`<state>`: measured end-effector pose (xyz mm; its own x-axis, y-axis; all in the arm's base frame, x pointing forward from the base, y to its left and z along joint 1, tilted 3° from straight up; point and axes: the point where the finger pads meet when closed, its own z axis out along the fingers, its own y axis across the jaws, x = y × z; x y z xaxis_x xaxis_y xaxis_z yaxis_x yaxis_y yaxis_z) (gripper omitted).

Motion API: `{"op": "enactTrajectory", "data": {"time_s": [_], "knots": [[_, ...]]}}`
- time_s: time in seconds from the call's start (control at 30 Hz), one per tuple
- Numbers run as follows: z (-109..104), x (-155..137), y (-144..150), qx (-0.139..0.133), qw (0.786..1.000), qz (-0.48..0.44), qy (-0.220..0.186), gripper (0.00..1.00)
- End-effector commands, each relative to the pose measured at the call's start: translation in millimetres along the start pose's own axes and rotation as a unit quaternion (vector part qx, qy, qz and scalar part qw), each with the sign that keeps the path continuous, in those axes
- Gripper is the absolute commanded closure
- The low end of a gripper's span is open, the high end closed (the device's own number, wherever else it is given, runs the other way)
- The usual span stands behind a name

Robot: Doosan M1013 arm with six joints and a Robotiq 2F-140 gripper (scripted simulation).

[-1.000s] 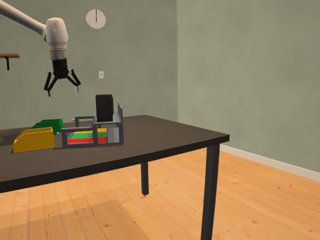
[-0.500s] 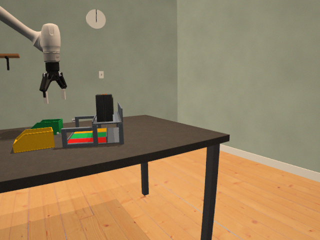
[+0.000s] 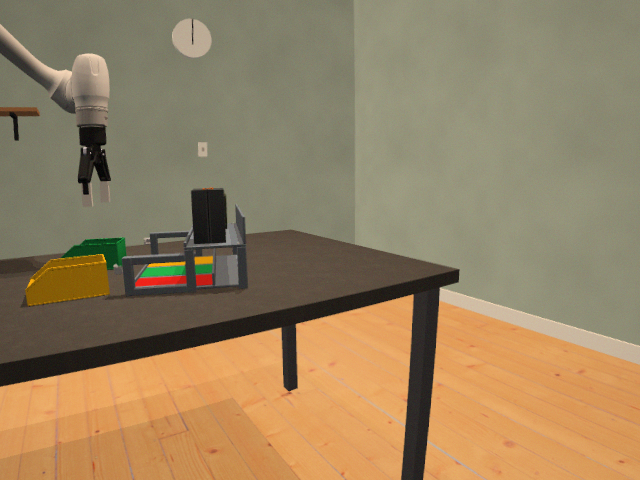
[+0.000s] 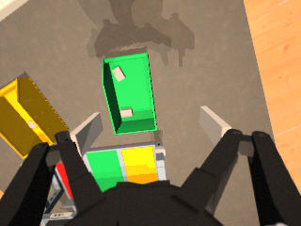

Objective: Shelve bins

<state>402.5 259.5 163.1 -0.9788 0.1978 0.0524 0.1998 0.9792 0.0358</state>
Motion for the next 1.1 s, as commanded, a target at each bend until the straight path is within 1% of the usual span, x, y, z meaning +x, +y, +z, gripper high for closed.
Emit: {"op": "enactTrajectory", "data": {"time_s": [0.0,0.33,0.37,1.07], "knots": [[0.3,5.0,2.0,0.003,1.000,-0.022,0.000,0.00],[0.5,7.0,2.7,0.005,1.000,-0.031,-0.001,0.00],[0.5,7.0,2.7,0.005,1.000,-0.031,-0.001,0.90],[0.5,7.0,2.7,0.005,1.000,-0.031,-0.001,0.90]]}}
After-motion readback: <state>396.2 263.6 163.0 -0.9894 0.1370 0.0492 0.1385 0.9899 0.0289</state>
